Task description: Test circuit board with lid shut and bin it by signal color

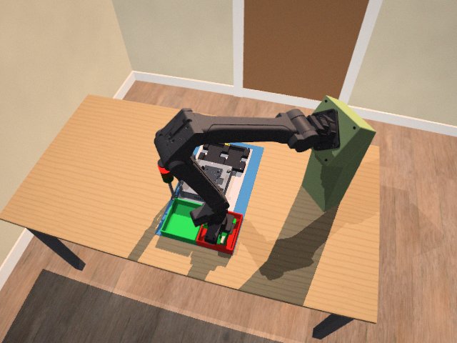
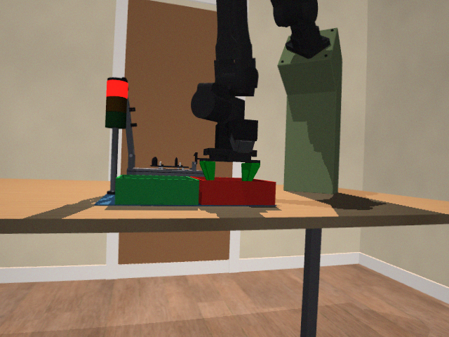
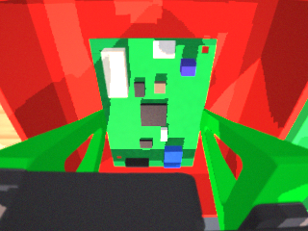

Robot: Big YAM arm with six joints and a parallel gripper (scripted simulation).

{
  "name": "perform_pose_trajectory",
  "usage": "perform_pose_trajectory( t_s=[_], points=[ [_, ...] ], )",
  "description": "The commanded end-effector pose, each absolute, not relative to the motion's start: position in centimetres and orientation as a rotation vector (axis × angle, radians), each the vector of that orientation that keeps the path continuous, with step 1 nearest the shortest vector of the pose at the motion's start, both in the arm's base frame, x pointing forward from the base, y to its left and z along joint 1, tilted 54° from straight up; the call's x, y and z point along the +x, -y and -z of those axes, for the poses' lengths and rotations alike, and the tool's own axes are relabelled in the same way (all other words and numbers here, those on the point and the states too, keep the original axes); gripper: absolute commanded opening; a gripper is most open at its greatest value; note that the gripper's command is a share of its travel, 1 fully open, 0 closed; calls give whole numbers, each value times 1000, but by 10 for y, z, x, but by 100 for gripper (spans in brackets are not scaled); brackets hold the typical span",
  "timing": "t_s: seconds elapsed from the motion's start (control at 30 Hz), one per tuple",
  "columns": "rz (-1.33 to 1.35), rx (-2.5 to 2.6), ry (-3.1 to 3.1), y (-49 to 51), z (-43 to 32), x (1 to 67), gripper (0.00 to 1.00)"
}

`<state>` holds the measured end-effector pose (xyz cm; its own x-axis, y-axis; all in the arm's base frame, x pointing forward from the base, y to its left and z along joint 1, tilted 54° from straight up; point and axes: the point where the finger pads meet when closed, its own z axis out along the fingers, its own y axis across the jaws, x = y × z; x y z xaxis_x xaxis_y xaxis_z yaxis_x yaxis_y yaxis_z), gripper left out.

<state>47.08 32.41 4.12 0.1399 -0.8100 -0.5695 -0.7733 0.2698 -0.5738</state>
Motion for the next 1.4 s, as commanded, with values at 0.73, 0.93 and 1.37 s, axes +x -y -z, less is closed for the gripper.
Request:
perform_pose_trajectory(
  t_s=[0.73, 0.93, 1.37],
  points=[
    [42, -1490, -1621, -327, -36, 468, 72],
    [43, -1488, -1619, -328, -37, 469, 72],
    [42, -1491, -1622, -328, -35, 469, 72]
  ],
)
